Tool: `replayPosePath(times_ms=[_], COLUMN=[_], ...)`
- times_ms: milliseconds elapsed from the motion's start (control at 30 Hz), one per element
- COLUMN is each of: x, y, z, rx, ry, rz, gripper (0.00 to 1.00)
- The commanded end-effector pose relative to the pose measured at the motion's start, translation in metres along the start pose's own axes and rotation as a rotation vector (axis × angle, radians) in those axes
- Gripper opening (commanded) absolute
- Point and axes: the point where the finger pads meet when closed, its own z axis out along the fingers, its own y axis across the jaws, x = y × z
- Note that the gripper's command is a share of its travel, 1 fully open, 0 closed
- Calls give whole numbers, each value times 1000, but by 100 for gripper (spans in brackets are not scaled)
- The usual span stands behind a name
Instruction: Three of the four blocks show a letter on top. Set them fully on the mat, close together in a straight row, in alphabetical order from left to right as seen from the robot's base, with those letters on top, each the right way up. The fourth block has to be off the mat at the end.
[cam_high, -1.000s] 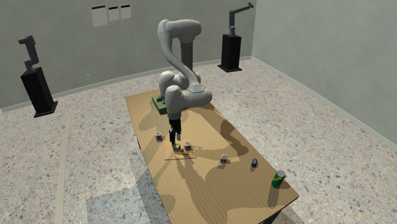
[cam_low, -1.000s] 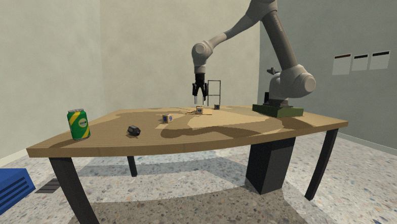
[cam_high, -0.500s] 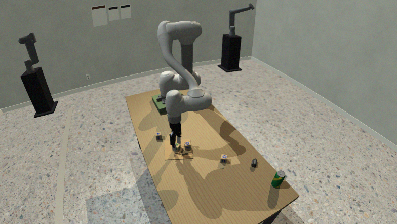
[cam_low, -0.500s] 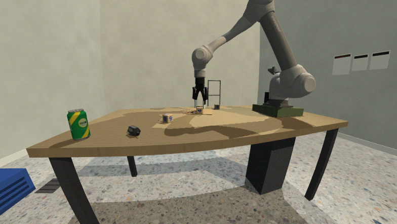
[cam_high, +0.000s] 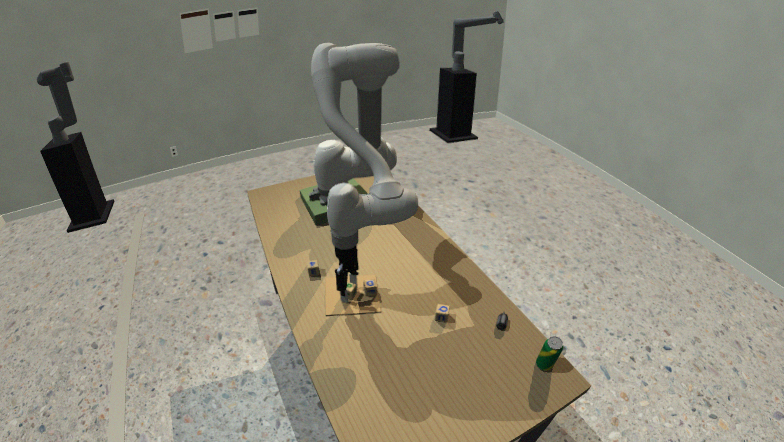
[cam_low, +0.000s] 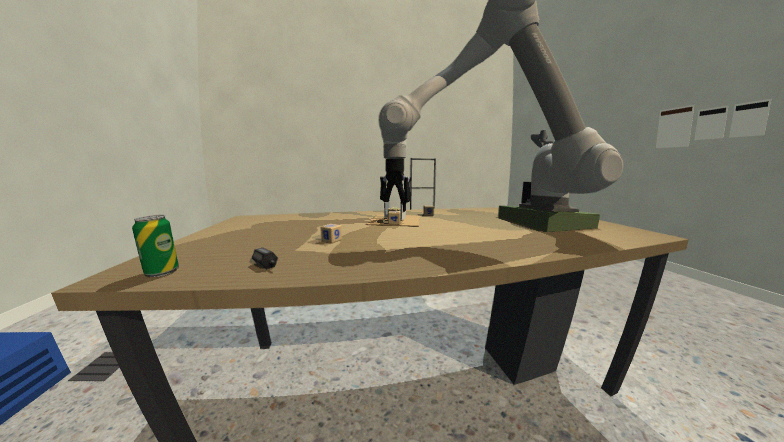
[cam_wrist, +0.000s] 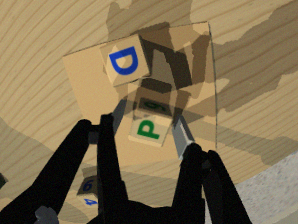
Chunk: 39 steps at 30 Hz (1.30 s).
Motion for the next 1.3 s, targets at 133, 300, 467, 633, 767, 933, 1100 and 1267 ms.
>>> replayPosePath(times_ms=[133,300,467,633,767,933,1100,1267], x=[0,0,0,0,0,0,0,0], y=[0,0,0,0,0,0,0,0], z=[-1,-1,-1,-1,-1,-1,-1,-1], rx=[-1,-1,-1,-1,-1,-1,-1,-1], ry=[1,1,1,1,1,1,1,1], rz=[0,0,0,0,0,0,0,0], gripper=[55,44,44,44,44,33,33,33])
